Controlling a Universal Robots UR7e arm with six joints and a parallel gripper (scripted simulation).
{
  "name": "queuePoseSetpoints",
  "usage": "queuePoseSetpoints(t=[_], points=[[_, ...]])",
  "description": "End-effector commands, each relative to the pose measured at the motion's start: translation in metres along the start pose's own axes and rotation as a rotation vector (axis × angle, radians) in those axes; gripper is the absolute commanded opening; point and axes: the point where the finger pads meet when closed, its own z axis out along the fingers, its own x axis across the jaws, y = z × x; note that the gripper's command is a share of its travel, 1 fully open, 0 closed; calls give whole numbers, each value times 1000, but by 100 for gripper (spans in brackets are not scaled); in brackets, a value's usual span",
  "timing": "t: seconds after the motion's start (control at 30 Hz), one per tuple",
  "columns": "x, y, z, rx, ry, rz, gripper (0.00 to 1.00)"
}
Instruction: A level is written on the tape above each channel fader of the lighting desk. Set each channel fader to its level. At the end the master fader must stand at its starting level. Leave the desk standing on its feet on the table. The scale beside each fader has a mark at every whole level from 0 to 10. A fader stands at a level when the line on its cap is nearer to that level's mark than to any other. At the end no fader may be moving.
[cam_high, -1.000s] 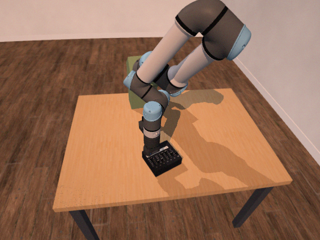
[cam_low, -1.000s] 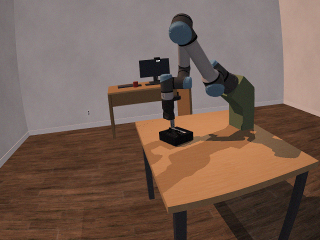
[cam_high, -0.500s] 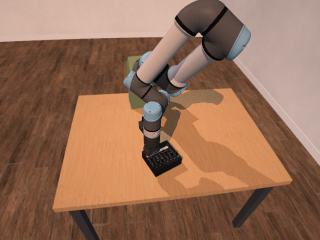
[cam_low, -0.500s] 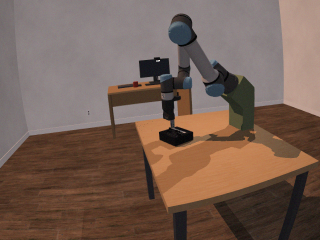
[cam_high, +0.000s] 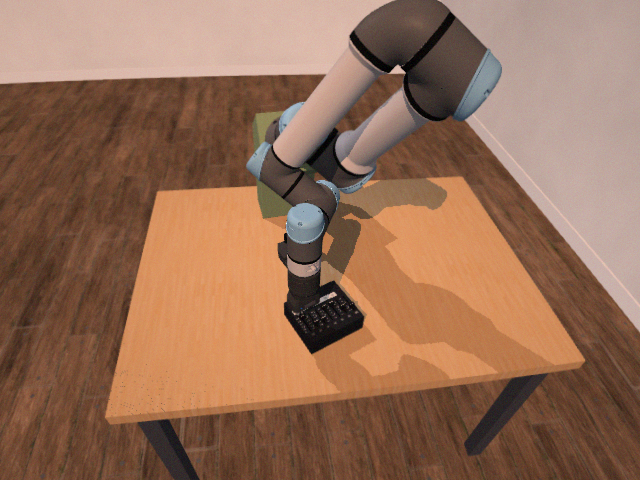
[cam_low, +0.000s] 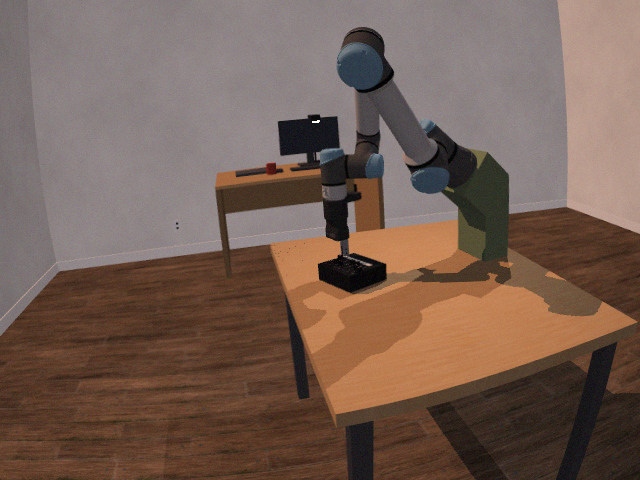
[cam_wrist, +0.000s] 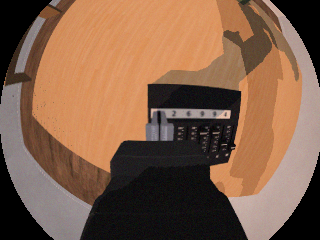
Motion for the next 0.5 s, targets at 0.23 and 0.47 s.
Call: queuePoseSetpoints(t=[0.23, 0.47], points=[[0, 4, 0, -1, -1, 0, 0], [0, 7, 0, -1, 0, 0, 0]])
